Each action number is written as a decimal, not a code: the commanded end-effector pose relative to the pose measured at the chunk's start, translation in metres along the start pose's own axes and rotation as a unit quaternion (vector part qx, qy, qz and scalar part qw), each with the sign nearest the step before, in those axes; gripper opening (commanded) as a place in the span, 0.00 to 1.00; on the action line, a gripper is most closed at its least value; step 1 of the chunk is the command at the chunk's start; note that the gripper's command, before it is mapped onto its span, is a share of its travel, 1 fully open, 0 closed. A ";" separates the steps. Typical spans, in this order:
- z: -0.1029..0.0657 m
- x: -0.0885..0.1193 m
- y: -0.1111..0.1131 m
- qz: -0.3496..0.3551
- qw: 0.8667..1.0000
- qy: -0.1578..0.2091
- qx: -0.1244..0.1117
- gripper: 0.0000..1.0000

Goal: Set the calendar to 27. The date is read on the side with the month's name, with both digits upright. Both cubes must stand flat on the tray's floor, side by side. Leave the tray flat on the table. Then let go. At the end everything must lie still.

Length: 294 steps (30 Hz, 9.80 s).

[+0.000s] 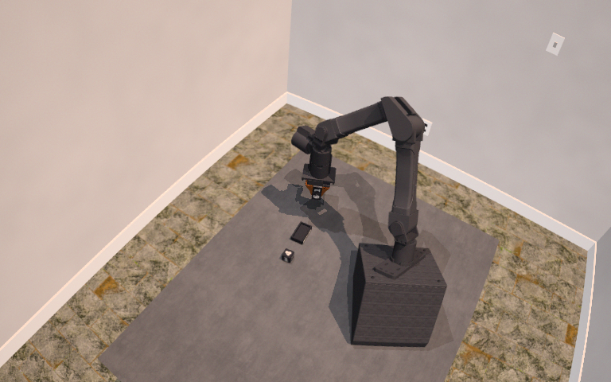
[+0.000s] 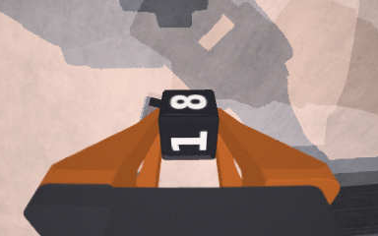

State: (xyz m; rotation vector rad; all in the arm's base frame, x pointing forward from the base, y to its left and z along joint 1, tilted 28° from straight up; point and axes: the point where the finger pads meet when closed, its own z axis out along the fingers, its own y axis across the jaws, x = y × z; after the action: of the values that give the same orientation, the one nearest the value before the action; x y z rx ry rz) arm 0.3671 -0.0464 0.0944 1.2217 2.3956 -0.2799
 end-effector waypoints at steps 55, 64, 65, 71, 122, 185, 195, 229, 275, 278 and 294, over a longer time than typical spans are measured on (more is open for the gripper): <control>0.085 -0.014 0.000 0.145 0.989 -0.008 -0.009 0.26; 0.089 -0.014 0.000 0.145 0.989 -0.008 -0.009 0.26; 0.089 -0.014 0.000 0.145 0.989 -0.008 -0.009 0.26; 0.089 -0.014 0.000 0.145 0.989 -0.008 -0.009 0.26; 0.089 -0.014 0.002 0.142 0.990 -0.008 -0.009 0.26; 0.089 -0.015 0.004 0.142 0.990 -0.008 -0.009 0.26; 0.089 -0.015 0.003 0.142 0.990 -0.008 -0.009 0.26; 0.092 -0.015 0.003 0.142 0.990 -0.008 -0.009 0.26; 0.094 -0.015 0.003 0.142 0.990 -0.008 -0.009 0.26; 0.094 -0.015 0.003 0.142 0.990 -0.008 -0.009 0.26; 0.094 -0.015 0.003 0.142 0.990 -0.008 -0.009 0.26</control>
State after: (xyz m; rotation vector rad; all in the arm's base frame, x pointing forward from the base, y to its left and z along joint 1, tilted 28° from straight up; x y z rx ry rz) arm 0.4029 -0.0900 0.0154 1.5307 2.1728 -0.1825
